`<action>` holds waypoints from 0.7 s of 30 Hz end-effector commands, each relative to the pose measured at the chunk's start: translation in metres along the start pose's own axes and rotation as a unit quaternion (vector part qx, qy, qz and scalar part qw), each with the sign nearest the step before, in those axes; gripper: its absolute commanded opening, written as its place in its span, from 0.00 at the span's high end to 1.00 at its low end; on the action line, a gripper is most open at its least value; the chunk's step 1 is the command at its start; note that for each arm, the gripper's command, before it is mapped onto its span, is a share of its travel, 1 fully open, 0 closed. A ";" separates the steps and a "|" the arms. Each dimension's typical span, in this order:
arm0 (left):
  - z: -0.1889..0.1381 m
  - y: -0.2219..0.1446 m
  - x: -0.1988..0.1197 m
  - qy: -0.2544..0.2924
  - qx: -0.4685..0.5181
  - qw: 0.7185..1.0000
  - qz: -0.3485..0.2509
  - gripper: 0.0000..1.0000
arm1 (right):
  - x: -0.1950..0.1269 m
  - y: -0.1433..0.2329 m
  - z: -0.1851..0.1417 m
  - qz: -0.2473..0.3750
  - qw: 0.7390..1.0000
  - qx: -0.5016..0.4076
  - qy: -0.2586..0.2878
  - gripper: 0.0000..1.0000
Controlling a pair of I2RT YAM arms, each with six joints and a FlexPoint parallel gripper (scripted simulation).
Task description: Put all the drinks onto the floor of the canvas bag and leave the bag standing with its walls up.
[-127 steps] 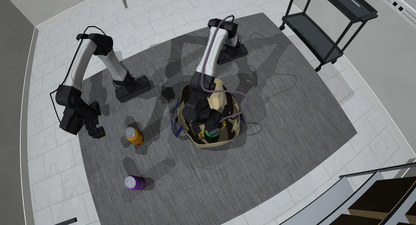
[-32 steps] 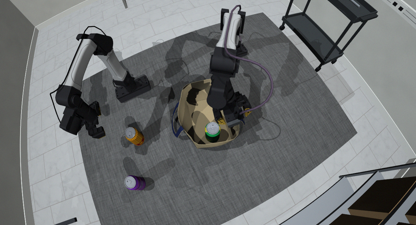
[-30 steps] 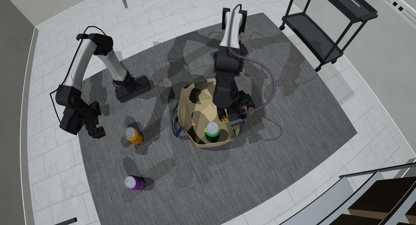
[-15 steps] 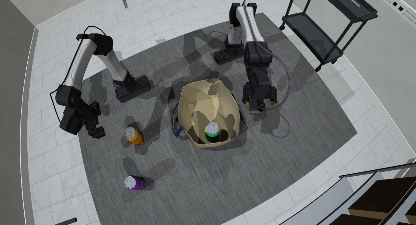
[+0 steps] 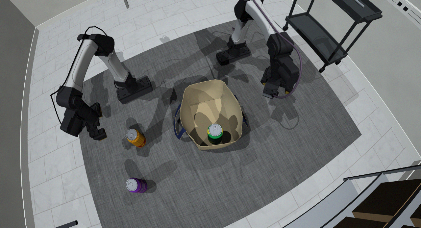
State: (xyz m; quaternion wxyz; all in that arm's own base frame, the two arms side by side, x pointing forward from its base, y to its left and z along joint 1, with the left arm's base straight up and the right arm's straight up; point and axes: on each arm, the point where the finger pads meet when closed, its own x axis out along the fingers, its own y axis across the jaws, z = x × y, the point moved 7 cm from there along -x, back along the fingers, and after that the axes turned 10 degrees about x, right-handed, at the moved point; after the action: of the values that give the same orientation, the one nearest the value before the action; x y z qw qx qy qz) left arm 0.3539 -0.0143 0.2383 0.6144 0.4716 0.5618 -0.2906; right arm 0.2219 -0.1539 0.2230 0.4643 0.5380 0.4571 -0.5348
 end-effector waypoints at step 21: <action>-0.131 -0.049 0.002 -0.077 0.302 0.946 -0.088 0.14 | -0.016 0.003 0.003 0.032 0.999 0.002 -0.022 0.00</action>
State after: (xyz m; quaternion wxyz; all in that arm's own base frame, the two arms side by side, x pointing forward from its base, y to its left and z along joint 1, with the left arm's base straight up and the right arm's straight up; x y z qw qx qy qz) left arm 0.2747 0.0806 0.2242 0.4817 0.5318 0.4942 -0.4908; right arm 0.2219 -0.1539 0.2230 0.4643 0.5380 0.4571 -0.5348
